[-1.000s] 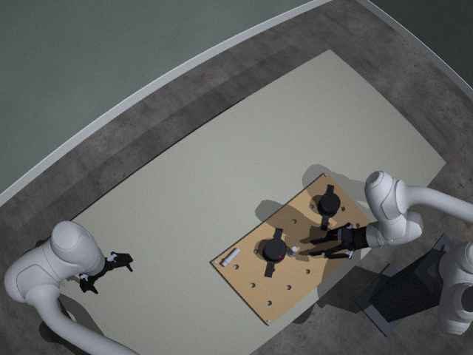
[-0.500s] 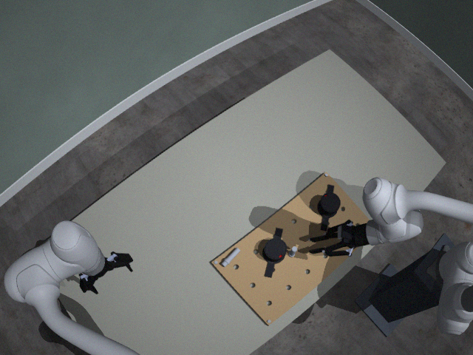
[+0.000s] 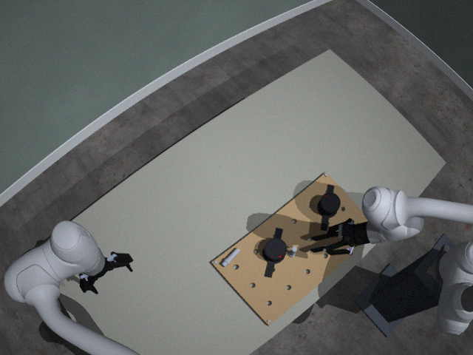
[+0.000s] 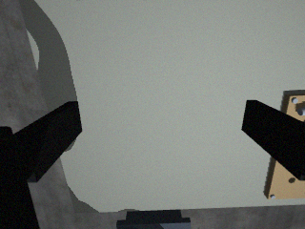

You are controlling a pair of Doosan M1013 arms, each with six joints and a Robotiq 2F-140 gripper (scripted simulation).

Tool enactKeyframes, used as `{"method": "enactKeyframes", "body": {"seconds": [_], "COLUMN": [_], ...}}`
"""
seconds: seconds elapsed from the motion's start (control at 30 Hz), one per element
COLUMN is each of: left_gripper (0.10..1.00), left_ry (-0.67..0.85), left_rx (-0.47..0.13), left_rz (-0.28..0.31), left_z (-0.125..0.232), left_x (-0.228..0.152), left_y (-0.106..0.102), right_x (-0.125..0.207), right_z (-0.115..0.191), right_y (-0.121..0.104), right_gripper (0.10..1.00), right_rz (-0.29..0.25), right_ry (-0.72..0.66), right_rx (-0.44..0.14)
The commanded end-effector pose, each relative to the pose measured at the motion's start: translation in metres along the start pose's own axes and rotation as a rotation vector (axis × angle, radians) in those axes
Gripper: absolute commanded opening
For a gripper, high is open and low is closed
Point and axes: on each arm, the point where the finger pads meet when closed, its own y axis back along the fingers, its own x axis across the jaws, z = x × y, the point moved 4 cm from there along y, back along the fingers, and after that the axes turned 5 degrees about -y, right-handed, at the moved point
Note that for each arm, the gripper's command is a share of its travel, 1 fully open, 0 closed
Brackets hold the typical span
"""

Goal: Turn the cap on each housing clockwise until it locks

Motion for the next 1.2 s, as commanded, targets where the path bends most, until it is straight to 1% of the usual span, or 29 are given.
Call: {"method": "enactKeyframes", "body": {"seconds": [0.0,0.87,1.03,1.17], "left_gripper": [1.0,1.0,1.0,1.0], "left_ry": [0.0,0.0,0.0,0.0], "left_rx": [0.001,0.001,0.001,0.001], "left_rz": [-0.001,-0.001,-0.001,-0.001], "left_z": [0.0,0.0,0.0,0.0], "left_x": [0.0,0.0,0.0,0.0], "left_y": [0.001,0.001,0.001,0.001], "right_x": [0.003,0.015,0.024,0.022], "right_z": [-0.001,-0.002,-0.003,-0.003], "right_y": [0.002,0.012,0.018,0.017], "right_gripper": [0.328,0.328,0.328,0.328], "right_rz": [0.003,0.017,0.027,0.025], "right_ry": [-0.005,-0.028,-0.043,-0.04], "right_rx": [-0.009,-0.036,-0.051,-0.048]}}
